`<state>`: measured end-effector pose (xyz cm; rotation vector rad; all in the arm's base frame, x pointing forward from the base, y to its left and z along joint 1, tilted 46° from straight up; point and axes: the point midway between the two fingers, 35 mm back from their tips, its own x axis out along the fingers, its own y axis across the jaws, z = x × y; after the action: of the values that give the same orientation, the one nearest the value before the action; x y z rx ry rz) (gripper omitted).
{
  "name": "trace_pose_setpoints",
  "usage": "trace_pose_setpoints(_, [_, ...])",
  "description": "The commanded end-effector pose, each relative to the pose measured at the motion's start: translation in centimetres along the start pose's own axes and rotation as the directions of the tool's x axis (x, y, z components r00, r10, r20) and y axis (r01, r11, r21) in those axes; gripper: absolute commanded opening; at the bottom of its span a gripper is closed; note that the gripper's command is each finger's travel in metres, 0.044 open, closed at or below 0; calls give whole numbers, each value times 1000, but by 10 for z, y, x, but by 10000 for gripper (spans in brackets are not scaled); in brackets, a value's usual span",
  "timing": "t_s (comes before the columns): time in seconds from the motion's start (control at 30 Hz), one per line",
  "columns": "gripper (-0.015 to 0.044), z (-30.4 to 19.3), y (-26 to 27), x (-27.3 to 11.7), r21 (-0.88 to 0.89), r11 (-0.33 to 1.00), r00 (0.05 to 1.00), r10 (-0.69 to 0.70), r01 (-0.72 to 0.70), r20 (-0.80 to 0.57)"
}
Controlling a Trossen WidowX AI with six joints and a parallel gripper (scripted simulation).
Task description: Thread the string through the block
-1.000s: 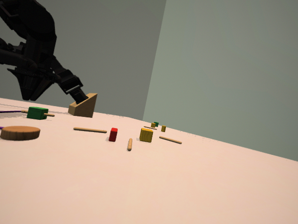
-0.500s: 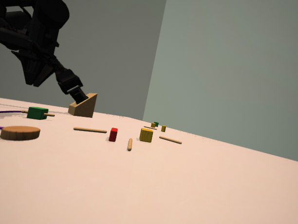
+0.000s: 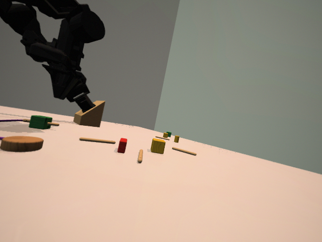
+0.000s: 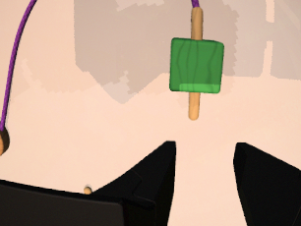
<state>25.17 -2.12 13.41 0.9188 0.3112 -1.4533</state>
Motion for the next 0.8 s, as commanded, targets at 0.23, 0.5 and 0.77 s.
trace_pose_setpoints(0.23, [123, -4, 1, 16, 0, 1000, 1000, -3, 3, -5])
trace_pose_setpoints(0.5, [123, -5, 1, 29, 1, 1000, 1000, -4, 4, -6])
trace_pose_setpoints(0.77, [123, -5, 2, 42, 1, 1000, 1000, -3, 3, -6])
